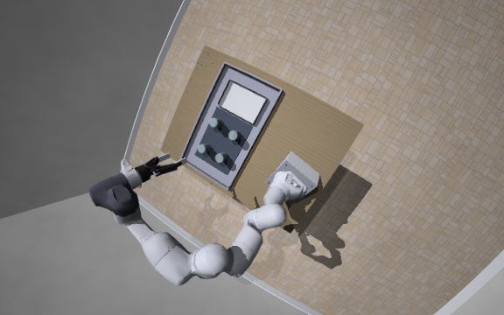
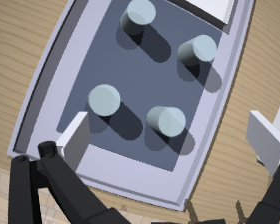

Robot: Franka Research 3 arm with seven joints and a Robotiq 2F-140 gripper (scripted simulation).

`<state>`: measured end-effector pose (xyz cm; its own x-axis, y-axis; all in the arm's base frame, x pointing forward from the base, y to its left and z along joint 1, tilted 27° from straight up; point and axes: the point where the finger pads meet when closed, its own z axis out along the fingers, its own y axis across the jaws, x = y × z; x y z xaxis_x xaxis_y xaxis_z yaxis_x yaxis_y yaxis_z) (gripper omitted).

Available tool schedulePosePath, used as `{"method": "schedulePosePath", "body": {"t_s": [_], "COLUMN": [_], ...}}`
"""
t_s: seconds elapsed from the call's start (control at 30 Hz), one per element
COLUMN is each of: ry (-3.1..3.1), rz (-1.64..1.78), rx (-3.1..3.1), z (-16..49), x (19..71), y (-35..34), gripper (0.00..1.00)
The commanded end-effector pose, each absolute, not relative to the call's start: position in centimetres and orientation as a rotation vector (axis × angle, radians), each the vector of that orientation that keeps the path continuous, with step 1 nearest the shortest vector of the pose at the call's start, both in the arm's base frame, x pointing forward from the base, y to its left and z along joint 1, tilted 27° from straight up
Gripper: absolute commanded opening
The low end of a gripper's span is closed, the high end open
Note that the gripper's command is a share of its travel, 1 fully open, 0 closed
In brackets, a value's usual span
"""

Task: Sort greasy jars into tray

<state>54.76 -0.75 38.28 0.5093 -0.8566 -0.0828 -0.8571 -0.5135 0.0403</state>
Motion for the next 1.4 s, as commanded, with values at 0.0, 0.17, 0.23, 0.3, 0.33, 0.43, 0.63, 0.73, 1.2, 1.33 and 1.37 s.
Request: {"method": "schedulePosePath", "body": {"t_s": [0.0, 0.17, 0.23, 0.3, 0.33, 0.43, 0.63, 0.73, 1.2, 1.33, 1.37], "ry": [1.648, 1.756, 1.756, 1.756, 1.756, 1.874, 1.874, 1.976, 2.086, 2.181, 2.181], "rz": [0.152, 0.205, 0.205, 0.205, 0.205, 0.26, 0.26, 0.313, 0.364, 0.412, 0.412], "rx": [-2.661, -2.585, -2.585, -2.585, -2.585, -2.493, -2.493, -2.404, -2.298, -2.197, -2.197], "z": [38.1, 36.7, 36.7, 36.7, 36.7, 35.3, 35.3, 34.0, 32.7, 31.5, 31.5], "x": [54.8, 54.5, 54.5, 54.5, 54.5, 54.1, 54.1, 53.7, 53.4, 53.0, 53.0], "y": [-0.8, -1.1, -1.1, -1.1, -1.1, -1.3, -1.3, -1.6, -1.9, -2.1, -2.1], "gripper": [1.0, 1.0, 1.0, 1.0, 1.0, 1.0, 1.0, 1.0, 1.0, 1.0, 1.0]}}
